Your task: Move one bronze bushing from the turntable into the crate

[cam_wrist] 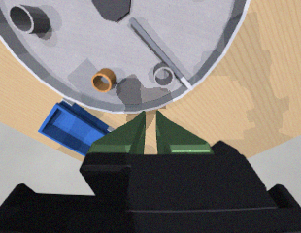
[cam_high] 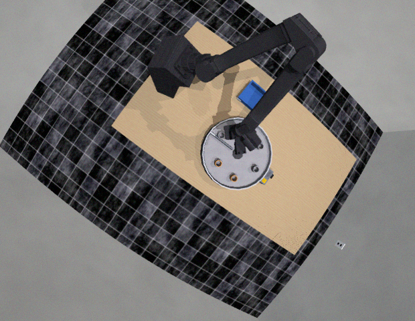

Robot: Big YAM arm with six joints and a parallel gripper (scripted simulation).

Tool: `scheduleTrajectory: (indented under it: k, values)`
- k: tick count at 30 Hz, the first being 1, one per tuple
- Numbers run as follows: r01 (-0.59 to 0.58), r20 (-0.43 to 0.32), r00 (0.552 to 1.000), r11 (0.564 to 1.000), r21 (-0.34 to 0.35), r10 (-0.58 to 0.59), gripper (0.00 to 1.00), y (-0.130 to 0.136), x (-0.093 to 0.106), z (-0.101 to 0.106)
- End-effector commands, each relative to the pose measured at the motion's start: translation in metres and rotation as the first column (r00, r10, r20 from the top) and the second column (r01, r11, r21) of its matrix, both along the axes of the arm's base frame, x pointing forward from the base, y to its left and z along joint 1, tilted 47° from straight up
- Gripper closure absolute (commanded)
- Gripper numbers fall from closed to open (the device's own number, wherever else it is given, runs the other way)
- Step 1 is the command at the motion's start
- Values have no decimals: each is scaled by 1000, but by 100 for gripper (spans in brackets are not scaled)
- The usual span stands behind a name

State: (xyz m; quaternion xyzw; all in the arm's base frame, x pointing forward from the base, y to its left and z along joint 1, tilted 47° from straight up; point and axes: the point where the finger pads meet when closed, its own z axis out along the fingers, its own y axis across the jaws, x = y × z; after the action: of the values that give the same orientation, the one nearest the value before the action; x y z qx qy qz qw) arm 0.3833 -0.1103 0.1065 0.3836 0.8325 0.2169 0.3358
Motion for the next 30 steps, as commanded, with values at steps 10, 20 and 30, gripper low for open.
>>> scheduleTrajectory:
  k: [10,20,30]
  values:
    - [16,-1,1000,1000,7,-16,89,-4,0,-4]
    - [16,-1,1000,1000,7,-16,89,-4,0,-4]
    - [16,-1,1000,1000,7,-16,81,-4,0,-4]
